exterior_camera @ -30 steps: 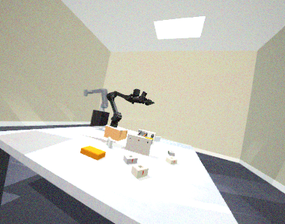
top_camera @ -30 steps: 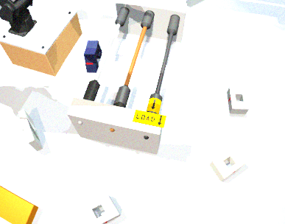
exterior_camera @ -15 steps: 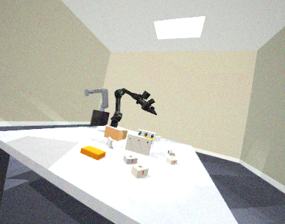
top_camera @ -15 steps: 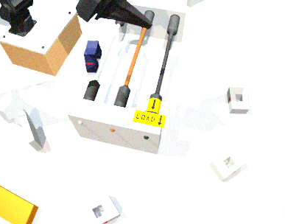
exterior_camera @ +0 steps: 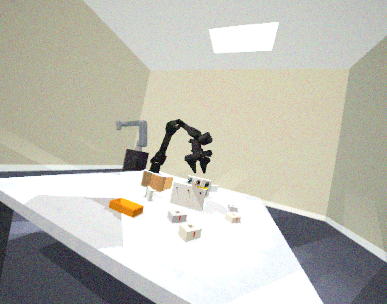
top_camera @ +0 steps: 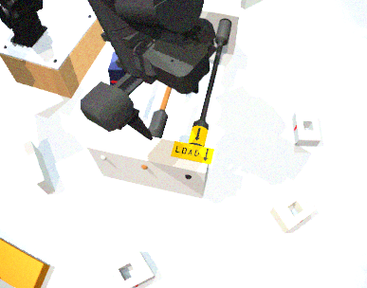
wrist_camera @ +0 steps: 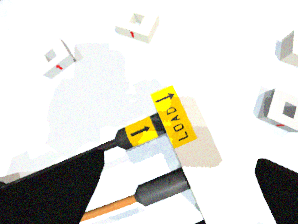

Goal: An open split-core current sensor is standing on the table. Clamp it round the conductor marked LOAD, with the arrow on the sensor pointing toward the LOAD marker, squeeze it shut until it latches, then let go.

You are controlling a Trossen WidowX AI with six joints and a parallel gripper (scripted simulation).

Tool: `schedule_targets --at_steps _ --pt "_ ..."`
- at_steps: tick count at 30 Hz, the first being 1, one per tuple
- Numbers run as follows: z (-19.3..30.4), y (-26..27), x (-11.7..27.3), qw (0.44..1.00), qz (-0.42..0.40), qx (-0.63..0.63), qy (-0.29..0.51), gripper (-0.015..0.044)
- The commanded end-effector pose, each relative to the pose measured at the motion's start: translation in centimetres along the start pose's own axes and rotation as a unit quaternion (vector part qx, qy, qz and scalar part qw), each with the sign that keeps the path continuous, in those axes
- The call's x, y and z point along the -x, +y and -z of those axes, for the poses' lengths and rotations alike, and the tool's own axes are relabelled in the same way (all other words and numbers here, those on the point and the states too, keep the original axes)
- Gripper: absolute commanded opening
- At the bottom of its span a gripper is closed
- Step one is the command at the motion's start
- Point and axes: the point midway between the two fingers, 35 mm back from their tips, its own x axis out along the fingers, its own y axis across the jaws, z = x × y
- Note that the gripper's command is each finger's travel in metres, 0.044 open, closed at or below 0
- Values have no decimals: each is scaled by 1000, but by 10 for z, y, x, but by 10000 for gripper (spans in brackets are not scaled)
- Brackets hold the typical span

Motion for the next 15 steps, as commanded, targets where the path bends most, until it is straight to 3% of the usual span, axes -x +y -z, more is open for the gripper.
schedule_targets --at_steps 1,12,15 --pt "-1 0 -1 1000 -2 2 4 440" --pt "-1 0 -1 1000 -2 2 4 440" --pt "20 16 -1 999 -10 31 26 440"
